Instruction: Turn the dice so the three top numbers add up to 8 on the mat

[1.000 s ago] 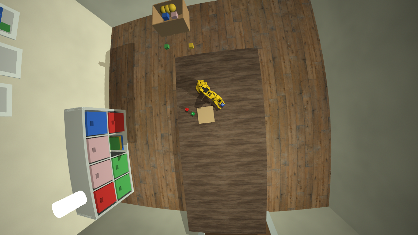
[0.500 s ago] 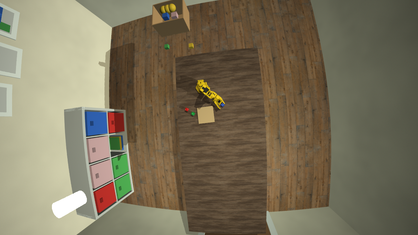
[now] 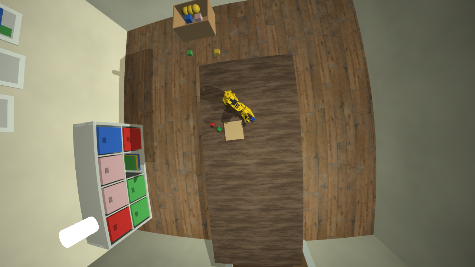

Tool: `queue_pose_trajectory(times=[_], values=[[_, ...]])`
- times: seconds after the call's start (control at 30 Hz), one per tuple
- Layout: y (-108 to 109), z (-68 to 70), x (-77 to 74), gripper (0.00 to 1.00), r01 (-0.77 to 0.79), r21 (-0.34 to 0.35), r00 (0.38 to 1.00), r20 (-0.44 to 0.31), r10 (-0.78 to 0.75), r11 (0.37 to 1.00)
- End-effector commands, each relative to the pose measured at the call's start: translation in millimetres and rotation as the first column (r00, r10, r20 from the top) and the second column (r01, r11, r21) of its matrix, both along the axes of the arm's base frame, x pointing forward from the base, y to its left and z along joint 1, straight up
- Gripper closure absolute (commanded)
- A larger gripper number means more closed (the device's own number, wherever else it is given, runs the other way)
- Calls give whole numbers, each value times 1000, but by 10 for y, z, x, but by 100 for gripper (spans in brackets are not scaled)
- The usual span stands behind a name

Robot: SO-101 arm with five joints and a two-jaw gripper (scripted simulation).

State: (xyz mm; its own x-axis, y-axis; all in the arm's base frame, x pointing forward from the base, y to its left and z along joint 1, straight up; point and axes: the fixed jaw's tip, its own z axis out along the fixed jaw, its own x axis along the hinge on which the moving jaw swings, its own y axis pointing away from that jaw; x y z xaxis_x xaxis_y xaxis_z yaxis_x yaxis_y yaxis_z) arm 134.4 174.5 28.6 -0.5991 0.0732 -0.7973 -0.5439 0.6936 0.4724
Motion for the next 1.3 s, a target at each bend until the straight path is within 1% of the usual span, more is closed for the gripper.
queue_pose_trajectory(times=[0.0,0.2,1.17,1.27], values=[[-55,145,-71,67,100,187,980,-188,-64,977],[-77,135,-87,67,102,178,979,-194,-67,979],[-64,147,-77,67,101,182,979,-192,-65,978],[-53,128,-69,67,102,179,979,-194,-67,979]])
